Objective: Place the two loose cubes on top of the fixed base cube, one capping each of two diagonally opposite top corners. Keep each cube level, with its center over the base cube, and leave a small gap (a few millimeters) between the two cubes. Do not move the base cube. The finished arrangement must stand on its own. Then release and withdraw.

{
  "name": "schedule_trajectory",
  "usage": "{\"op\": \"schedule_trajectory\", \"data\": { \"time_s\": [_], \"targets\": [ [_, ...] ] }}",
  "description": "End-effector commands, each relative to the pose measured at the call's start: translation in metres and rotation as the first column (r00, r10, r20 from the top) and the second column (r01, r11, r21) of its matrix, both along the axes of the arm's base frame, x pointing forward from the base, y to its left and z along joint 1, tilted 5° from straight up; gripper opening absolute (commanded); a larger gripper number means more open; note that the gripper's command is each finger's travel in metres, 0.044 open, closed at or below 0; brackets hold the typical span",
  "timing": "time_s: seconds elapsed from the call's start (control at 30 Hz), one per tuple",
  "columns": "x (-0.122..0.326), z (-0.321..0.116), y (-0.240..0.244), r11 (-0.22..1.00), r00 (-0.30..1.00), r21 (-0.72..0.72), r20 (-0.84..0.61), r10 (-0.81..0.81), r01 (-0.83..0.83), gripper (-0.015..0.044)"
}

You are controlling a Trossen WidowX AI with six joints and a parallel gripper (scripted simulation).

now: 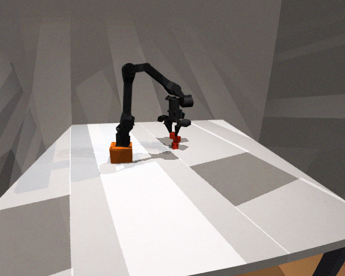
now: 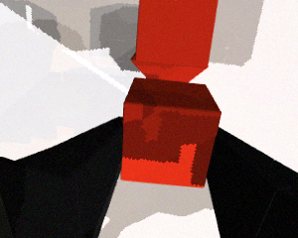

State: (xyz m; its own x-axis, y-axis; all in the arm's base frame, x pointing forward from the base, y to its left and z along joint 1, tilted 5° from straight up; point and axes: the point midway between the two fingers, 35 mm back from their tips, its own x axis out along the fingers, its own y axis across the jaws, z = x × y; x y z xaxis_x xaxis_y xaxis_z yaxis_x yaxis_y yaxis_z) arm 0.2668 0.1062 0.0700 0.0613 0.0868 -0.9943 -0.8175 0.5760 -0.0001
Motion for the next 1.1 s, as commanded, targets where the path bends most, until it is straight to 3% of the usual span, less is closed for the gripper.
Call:
{"op": "schedule_trajectory", "data": {
  "time_s": [0.0, 1.07],
  "targets": [
    [-0.001, -0.003, -0.001, 1.0, 1.0, -0.004, -0.003, -0.004, 0.004, 0.0105],
    [0.002, -0.033, 0.002, 1.0, 1.0, -0.004, -0.003, -0.004, 0.004, 0.0105]
  ]
}}
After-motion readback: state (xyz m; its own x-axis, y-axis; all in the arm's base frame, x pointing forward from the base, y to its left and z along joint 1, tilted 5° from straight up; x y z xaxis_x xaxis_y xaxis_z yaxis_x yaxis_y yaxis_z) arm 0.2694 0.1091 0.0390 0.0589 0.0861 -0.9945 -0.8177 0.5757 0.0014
